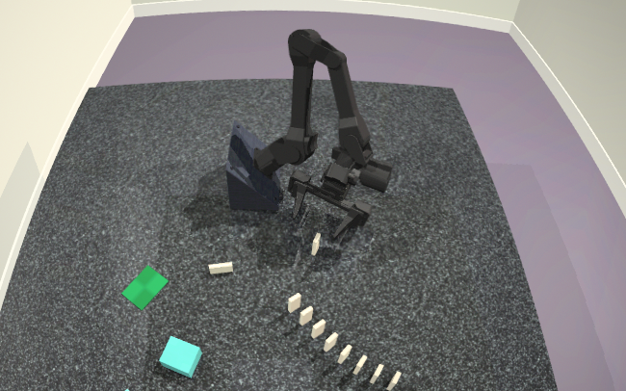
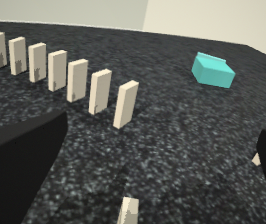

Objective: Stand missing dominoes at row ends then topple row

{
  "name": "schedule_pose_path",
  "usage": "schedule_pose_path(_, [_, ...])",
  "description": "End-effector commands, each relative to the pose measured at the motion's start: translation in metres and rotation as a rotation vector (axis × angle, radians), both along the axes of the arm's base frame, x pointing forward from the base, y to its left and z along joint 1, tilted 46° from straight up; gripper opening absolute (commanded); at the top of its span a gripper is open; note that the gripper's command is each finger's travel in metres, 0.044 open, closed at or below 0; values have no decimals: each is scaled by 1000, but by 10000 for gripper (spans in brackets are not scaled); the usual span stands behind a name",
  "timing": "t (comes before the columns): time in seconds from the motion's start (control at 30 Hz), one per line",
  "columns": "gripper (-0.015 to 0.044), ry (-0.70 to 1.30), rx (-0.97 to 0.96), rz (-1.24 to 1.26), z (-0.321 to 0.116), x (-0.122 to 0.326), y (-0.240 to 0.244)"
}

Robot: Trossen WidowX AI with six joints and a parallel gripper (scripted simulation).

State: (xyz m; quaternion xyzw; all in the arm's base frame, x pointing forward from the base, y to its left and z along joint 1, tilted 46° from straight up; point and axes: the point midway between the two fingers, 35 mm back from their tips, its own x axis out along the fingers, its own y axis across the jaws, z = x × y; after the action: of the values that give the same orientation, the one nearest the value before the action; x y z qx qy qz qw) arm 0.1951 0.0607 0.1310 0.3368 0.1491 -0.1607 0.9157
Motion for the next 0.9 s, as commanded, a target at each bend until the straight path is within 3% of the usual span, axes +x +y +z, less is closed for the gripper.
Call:
schedule_pose_path(0.0, [440, 133, -169, 27, 1, 7, -12])
schedule_pose_path(0.2, [440, 464, -470, 167, -1, 16, -40])
schedule_pose_path(0.47, [440, 693, -614, 379, -8, 15, -50])
schedule_pose_path(0.67, [440, 959, -703, 922, -25, 2, -46])
schedule_pose_path(0.87, [440, 900, -619, 1486, -23, -6, -35])
